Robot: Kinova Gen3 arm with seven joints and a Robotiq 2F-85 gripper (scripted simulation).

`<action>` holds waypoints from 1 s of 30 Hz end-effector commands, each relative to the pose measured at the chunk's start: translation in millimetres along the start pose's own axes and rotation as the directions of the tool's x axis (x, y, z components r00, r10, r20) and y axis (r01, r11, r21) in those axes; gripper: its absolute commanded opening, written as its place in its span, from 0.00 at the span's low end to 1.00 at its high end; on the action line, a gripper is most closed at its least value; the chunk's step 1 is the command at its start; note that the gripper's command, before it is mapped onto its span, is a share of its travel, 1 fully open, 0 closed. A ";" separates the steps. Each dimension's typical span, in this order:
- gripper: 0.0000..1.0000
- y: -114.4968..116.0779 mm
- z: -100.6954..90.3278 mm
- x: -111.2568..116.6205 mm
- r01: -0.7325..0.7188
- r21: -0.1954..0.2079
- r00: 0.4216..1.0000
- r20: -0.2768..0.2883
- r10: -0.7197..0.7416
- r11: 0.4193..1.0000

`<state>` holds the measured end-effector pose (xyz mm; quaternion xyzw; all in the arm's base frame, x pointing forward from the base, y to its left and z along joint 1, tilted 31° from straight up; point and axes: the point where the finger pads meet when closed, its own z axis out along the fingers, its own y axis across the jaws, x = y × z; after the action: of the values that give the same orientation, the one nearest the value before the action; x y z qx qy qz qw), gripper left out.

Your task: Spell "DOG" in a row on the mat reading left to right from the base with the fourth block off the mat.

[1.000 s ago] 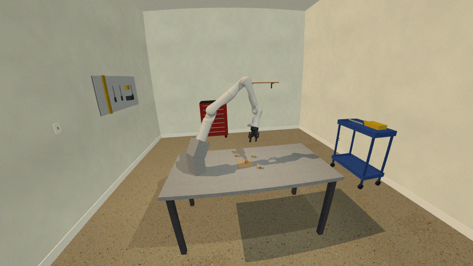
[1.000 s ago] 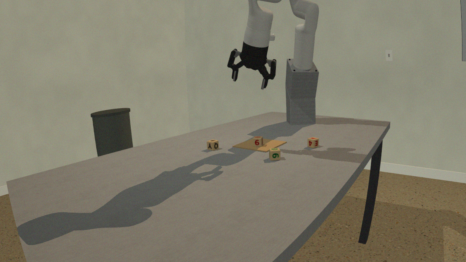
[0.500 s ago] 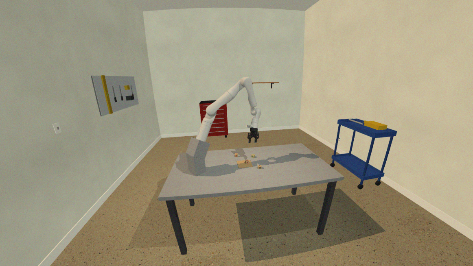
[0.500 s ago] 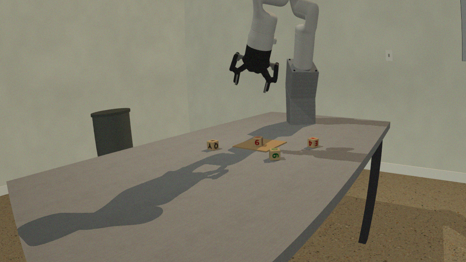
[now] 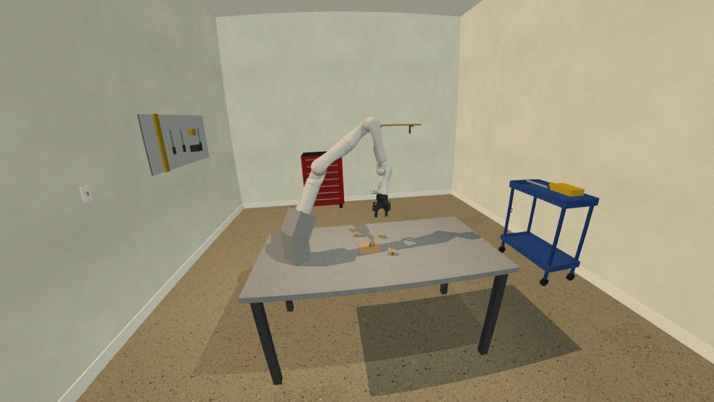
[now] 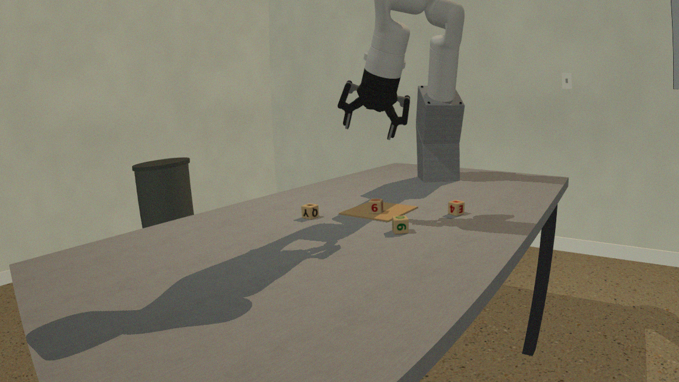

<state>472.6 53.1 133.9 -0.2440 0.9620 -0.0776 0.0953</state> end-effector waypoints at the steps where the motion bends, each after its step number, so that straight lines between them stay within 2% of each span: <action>1: 1.00 2.9 1.4 -1.5 0.002 0.001 1.000 0.006 -0.002 1.000; 12: 1.00 8.3 4.4 -4.0 0.040 0.009 0.999 0.021 -0.040 0.999; 13: 1.00 13.8 7.3 -6.4 0.078 0.017 0.996 0.035 -0.078 0.997; 22: 1.00 13.8 7.3 -6.4 0.078 0.017 0.996 0.035 -0.078 0.997; 30: 1.00 25.4 12.3 -10.8 0.153 0.034 0.986 0.063 -0.154 0.988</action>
<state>473.5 71.6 122.4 -0.3047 0.9410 -0.0895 0.1168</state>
